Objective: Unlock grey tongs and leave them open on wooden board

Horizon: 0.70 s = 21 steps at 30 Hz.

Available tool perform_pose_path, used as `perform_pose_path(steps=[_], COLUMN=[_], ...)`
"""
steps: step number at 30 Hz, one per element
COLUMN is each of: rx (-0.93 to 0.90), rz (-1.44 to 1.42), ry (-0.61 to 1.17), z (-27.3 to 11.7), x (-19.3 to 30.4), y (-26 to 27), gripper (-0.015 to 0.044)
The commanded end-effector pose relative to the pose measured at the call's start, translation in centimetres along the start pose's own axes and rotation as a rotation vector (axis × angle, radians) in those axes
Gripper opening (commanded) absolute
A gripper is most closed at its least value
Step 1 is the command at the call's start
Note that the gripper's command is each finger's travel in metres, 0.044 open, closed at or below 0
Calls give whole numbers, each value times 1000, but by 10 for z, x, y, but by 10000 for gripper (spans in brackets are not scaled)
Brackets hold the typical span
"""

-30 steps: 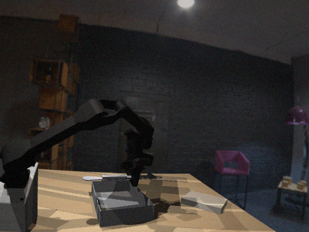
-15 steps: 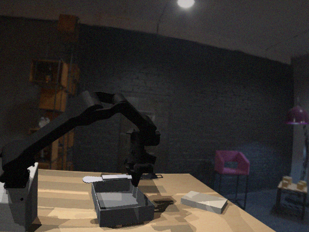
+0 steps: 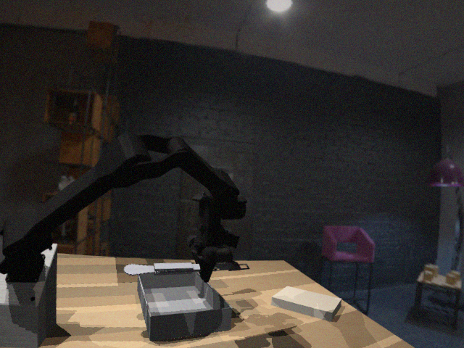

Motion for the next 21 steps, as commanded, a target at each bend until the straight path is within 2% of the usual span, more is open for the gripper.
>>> perform_pose_path(steps=[1, 21], rx=[-7, -22], rz=[83, 429], ry=[-8, -3], z=[-10, -33], x=[-7, -3], y=[-32, -168], gripper=[-150, -150])
Point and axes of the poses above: the point midway between the two fingers, 35 mm back from their tips, its own z axis out along the fingers, its own y axis across the jaws, x = y × z, the point moved 2 cm from there along -z, back along the fingers, and after that the axes turned 14 degrees about z, right-handed, at the moved point
